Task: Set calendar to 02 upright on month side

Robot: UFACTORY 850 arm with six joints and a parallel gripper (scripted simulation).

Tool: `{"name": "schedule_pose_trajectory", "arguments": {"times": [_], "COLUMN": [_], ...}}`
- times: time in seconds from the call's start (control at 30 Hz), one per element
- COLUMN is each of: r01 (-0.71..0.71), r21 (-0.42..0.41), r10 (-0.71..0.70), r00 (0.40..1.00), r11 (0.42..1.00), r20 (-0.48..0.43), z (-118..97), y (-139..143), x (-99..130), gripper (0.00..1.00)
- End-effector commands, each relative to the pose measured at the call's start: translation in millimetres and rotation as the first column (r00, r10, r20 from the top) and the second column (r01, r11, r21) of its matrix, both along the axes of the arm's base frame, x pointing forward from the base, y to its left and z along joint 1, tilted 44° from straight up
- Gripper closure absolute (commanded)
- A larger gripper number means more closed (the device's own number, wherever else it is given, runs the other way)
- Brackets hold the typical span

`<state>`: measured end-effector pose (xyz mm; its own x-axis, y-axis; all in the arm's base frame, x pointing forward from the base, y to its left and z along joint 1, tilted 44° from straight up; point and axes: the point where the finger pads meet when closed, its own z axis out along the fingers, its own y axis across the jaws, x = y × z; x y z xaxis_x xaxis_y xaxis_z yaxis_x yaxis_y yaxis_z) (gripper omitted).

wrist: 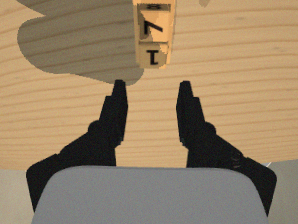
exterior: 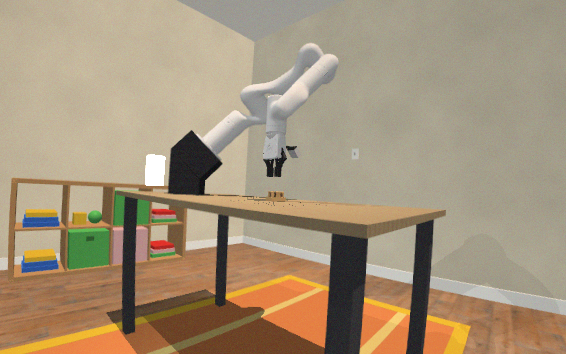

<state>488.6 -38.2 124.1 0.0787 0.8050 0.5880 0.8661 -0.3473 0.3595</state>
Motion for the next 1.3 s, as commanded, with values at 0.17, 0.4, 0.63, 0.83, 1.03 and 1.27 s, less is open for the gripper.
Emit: {"name": "schedule_pose_trajectory", "arguments": {"times": [0.17,0.4,0.63,0.83,1.03,1.27], "r01": [0.001,0.001,0.001,0.001,0.001,0.001], "r21": [0.0,0.0,0.0,0.0,0.0,0.0], "r10": [-0.001,-0.001,-0.001,-0.001,-0.001,-0.001], "r00": [1.0,1.0,1.0,1.0,1.0,1.0], "r11": [1.0,1.0,1.0,1.0,1.0,1.0], "r20": [0.001,0.001,0.001,0.001,0.001,0.001], "z": [0,-2,-7,-13,-18,-26], "y": [0,1,4,8,12,17], "x": [1,2,5,9,12,18], "gripper": [0.53,0.53,0.53,0.53,0.53,0.53]}}
